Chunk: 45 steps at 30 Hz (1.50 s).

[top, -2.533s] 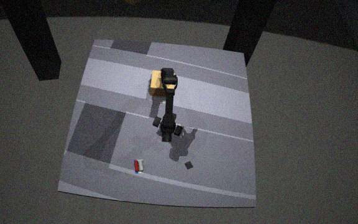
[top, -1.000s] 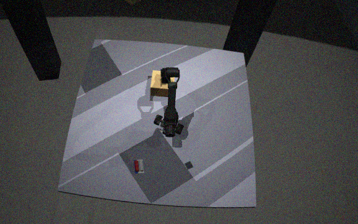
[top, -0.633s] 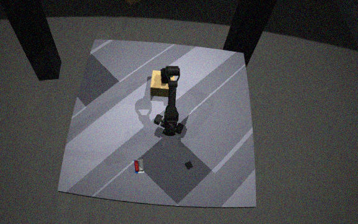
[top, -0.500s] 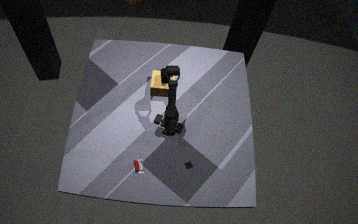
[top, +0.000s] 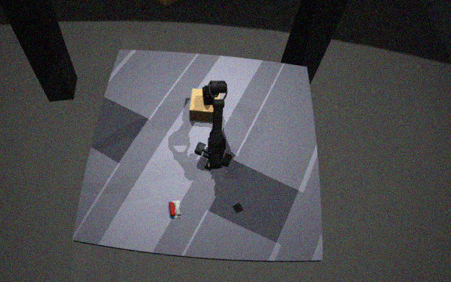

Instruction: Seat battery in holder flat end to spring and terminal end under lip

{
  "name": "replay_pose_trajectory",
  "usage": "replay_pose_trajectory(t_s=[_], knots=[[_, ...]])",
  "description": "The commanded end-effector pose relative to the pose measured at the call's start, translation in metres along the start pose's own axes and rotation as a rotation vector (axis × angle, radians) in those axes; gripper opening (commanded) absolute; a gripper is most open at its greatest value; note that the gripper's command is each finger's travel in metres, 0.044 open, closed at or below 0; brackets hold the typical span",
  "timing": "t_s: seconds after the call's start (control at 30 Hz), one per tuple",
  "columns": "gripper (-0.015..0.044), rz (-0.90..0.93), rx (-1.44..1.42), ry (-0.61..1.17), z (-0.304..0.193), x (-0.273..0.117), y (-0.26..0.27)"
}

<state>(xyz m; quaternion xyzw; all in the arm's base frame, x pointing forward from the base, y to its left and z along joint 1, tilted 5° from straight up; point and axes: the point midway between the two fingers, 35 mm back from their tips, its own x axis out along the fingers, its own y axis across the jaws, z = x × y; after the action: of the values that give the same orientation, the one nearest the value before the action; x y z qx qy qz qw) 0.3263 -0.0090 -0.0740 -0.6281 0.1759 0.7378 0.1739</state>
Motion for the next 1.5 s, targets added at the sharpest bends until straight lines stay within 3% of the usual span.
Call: replay_pose_trajectory(t_s=[0.0, 0.53, 0.67, 1.13, 1.2, 1.37, 1.47], knots=[[0.0086, 0.002, 0.004, 0.005, 0.003, 0.001, 0.001], [0.0086, -0.005, 0.003, 0.011, 0.003, 0.001, 0.001], [0.0188, -0.005, 0.003, 0.011, 0.003, 0.001, 0.001], [0.0188, -0.005, 0.002, 0.013, 0.004, -0.015, 0.001], [0.0241, -0.006, 0.002, 0.012, 0.004, -0.02, 0.002], [0.0372, -0.005, 0.002, 0.013, 0.009, -0.079, 0.004], [0.044, -0.005, 0.002, 0.013, 0.011, -0.088, 0.005]])
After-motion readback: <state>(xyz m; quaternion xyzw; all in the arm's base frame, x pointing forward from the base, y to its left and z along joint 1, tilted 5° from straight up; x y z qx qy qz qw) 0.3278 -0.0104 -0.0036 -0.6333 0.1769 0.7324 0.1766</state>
